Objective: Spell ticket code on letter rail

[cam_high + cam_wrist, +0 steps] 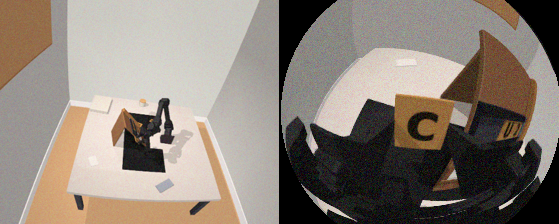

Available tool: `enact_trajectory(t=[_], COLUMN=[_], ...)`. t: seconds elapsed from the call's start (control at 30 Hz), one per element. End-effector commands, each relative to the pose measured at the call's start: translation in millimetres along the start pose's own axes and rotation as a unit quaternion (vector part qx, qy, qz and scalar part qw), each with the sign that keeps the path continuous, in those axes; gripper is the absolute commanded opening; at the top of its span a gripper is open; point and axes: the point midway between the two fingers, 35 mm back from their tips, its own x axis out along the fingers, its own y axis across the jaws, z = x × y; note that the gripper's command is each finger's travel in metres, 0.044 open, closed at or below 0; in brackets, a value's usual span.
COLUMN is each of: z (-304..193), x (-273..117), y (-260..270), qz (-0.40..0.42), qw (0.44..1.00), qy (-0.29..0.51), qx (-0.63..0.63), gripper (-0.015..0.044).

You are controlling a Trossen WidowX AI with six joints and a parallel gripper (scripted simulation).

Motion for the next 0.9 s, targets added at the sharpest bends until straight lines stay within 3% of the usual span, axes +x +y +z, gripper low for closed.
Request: enact_trajectory(t=[0.0, 0.87], z=[1, 1], x=[-1, -1], y=[-3, -16], qz=[0.002, 0.002], qw=[1.000, 1.000], qy=[-0.002, -0.002], qx=[0.001, 0.001], gripper=[0.0000, 0.0000])
